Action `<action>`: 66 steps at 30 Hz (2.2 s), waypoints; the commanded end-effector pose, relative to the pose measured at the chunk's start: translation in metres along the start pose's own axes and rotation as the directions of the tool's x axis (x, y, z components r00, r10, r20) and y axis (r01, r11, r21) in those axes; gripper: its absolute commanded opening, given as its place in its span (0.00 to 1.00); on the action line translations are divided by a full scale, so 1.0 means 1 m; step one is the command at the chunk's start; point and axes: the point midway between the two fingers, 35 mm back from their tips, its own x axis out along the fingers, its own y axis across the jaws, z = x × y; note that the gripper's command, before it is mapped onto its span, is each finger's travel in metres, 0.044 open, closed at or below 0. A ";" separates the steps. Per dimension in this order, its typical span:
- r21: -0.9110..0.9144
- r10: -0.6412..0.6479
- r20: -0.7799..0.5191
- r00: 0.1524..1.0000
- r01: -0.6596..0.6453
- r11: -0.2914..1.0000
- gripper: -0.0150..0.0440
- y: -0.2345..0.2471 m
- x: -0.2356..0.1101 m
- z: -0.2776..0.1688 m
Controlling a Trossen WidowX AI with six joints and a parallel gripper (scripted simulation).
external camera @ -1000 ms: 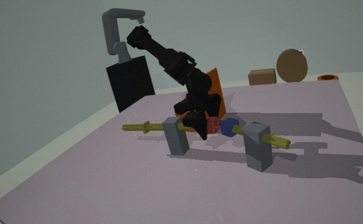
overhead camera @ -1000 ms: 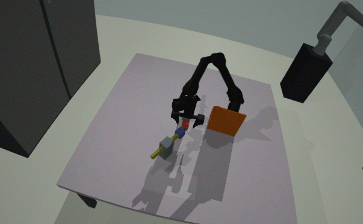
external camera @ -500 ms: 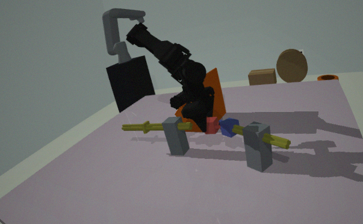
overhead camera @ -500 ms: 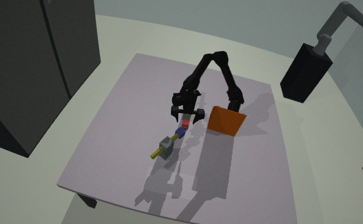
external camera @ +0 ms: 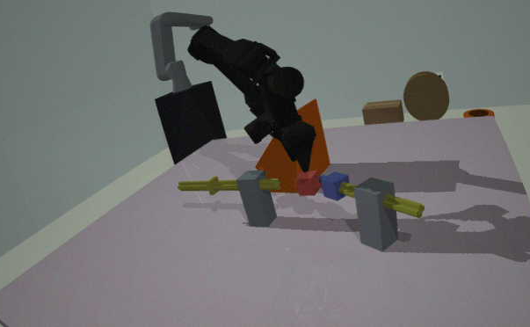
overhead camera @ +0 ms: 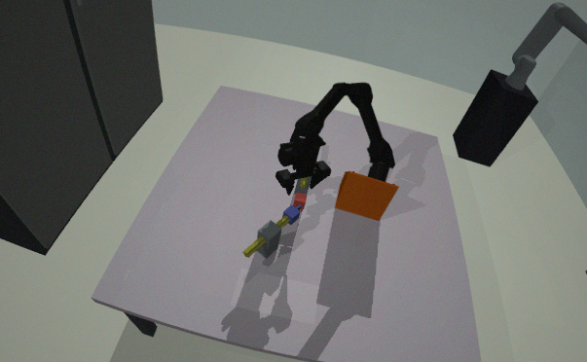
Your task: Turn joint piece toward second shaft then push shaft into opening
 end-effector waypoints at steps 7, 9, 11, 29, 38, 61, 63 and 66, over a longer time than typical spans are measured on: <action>-0.326 -0.013 0.012 1.000 0.016 0.945 1.00 0.002 -0.030 -0.005; -0.387 -0.017 0.016 1.000 0.022 0.922 1.00 0.002 -0.036 -0.006; -0.447 -0.021 0.022 1.000 0.028 0.894 1.00 0.002 -0.042 -0.006; -0.785 -0.048 0.063 0.997 0.079 0.614 1.00 -0.003 -0.082 -0.009; -0.698 -0.035 0.023 0.999 0.041 0.715 1.00 -0.006 -0.078 -0.001; -0.007 0.089 -0.209 0.974 -0.093 0.996 1.00 -0.034 -0.052 0.041; 0.060 0.104 -0.225 0.969 -0.093 0.994 1.00 -0.037 -0.050 0.044; 0.160 0.127 -0.247 0.961 -0.089 0.983 1.00 -0.041 -0.047 0.049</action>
